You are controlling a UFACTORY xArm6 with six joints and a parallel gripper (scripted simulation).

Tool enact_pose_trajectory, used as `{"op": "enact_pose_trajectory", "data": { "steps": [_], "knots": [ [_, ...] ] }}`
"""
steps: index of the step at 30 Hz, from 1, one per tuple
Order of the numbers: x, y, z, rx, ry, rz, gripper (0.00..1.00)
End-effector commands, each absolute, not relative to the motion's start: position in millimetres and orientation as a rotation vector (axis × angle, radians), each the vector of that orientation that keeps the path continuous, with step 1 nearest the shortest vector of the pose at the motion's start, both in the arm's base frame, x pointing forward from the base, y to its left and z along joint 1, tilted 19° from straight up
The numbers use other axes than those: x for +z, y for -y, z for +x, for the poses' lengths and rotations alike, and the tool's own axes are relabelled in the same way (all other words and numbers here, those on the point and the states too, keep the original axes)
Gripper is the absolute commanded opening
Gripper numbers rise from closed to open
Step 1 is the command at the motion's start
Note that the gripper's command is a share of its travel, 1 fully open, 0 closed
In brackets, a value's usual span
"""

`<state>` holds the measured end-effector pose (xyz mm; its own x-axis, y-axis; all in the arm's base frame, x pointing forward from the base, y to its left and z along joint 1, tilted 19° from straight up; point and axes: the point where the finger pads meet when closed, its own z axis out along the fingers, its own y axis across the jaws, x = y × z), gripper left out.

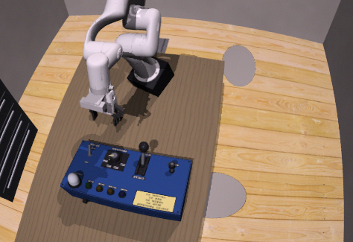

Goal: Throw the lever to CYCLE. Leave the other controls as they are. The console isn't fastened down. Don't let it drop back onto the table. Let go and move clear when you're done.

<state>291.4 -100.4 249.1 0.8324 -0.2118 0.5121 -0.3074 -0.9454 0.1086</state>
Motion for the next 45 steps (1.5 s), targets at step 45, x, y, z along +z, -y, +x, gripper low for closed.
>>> {"op": "enact_pose_trajectory", "data": {
  "steps": [45],
  "knots": [
    [227,-28,360,0.905,0.265,2.819,0.76]
  ]
}}
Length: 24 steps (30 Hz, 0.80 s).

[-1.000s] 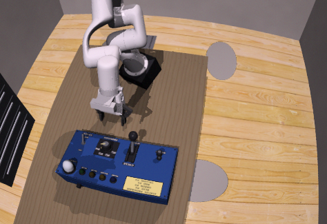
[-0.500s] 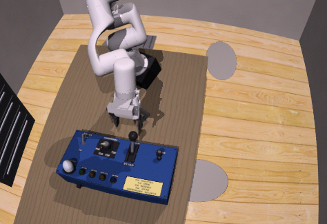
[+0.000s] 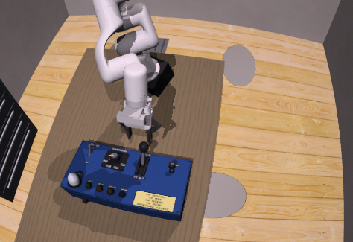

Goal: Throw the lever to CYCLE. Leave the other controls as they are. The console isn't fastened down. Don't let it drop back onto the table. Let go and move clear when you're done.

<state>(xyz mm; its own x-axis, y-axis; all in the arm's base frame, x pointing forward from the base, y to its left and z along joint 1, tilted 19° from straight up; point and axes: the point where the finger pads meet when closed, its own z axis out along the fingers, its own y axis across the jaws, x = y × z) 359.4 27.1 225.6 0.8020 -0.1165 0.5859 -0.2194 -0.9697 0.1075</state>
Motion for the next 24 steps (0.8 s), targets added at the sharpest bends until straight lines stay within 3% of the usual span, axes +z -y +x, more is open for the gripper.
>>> {"op": "enact_pose_trajectory", "data": {
  "steps": [1,24],
  "knots": [
    [227.2,-27.5,360.2,0.905,0.265,2.819,0.76],
    [225.6,-28.1,358.0,0.905,0.265,2.819,0.76]
  ]
}}
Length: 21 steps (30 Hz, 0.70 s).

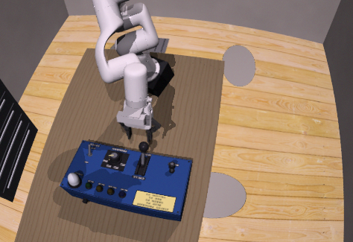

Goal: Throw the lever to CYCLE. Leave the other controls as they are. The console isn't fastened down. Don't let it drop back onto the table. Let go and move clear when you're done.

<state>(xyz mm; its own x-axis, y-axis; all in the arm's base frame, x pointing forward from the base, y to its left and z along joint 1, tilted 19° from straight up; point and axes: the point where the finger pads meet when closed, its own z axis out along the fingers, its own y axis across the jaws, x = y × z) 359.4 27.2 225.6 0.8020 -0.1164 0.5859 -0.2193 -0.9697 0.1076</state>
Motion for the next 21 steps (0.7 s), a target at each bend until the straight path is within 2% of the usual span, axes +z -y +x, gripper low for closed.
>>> {"op": "enact_pose_trajectory", "data": {
  "steps": [1,6,21],
  "knots": [
    [223,-29,354,0.904,0.265,2.819,0.76],
    [205,-34,333,0.902,0.267,2.818,0.76],
    [205,-34,332,0.902,0.267,2.818,0.76]
  ]
}}
